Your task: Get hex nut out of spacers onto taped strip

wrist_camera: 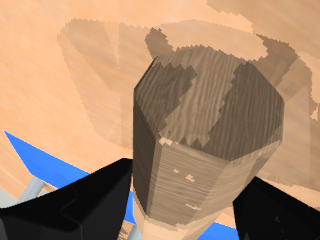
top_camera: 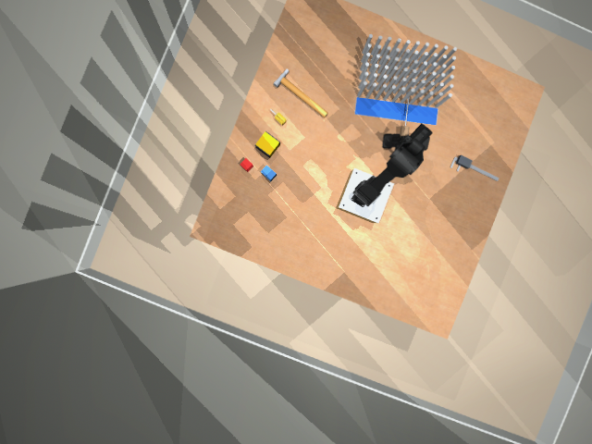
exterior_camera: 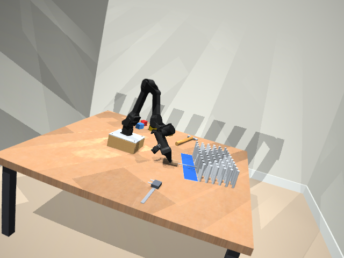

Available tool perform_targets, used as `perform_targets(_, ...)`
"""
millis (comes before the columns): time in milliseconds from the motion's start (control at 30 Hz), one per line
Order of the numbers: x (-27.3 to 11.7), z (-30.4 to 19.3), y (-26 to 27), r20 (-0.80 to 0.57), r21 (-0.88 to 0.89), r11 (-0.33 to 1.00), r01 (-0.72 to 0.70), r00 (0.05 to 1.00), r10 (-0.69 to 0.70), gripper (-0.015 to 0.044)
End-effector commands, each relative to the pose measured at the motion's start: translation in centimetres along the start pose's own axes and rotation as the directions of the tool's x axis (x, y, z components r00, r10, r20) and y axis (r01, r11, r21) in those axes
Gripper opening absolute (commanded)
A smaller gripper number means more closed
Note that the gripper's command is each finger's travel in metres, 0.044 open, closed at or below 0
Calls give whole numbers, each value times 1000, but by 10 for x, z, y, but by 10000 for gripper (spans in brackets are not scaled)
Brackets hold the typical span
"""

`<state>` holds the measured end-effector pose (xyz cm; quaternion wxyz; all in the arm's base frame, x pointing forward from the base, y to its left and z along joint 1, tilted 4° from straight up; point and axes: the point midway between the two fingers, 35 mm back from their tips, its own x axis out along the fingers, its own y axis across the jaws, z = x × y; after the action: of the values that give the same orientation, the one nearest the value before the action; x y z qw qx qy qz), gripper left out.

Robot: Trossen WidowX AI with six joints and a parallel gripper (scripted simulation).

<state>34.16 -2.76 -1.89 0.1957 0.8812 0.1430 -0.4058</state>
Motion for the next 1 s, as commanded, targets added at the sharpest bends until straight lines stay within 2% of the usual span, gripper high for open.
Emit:
perform_targets(0, -2, 3, 0, -3, -5, 1000, 0, 1000, 0, 0)
perform_targets(967, -15, 22, 0, -1, -6, 1000, 0, 1000, 0, 0)
